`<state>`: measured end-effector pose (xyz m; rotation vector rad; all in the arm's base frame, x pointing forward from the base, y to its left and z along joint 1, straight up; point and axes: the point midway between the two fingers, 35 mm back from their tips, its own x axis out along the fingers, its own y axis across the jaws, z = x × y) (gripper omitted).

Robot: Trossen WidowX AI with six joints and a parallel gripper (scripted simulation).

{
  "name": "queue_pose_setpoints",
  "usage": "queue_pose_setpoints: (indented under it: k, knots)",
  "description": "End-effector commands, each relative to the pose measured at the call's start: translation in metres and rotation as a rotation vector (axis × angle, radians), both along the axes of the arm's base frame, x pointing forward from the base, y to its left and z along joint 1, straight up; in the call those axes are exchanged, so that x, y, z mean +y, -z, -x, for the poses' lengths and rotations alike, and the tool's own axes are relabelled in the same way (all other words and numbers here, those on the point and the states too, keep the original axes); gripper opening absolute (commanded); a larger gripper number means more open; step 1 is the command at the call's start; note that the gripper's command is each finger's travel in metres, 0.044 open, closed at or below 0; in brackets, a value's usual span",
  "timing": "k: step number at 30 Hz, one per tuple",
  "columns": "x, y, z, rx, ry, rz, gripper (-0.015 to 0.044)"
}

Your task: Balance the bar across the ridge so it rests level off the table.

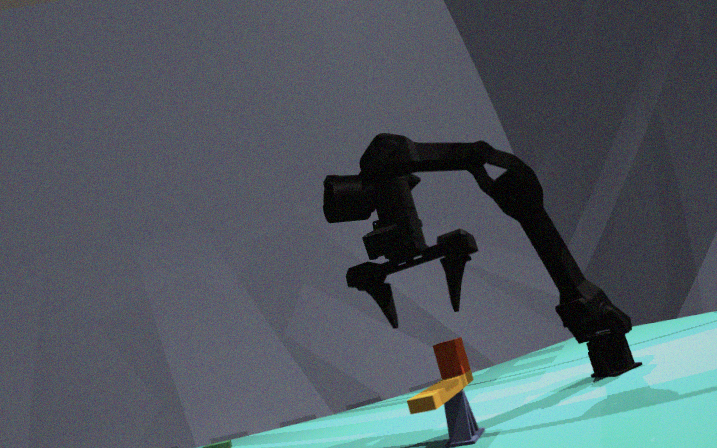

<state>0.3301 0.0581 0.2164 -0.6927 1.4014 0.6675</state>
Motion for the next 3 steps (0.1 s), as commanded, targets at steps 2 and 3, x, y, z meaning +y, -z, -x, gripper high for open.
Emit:
queue_pose_setpoints:
  k: [2, 3]
  knots:
    - [0.0001, -0.0010, 0.0000, -0.001, 0.000, -0.001, 0.0440]
    - [0.0001, -0.0010, 0.0000, -0.001, 0.000, -0.001, 0.0440]
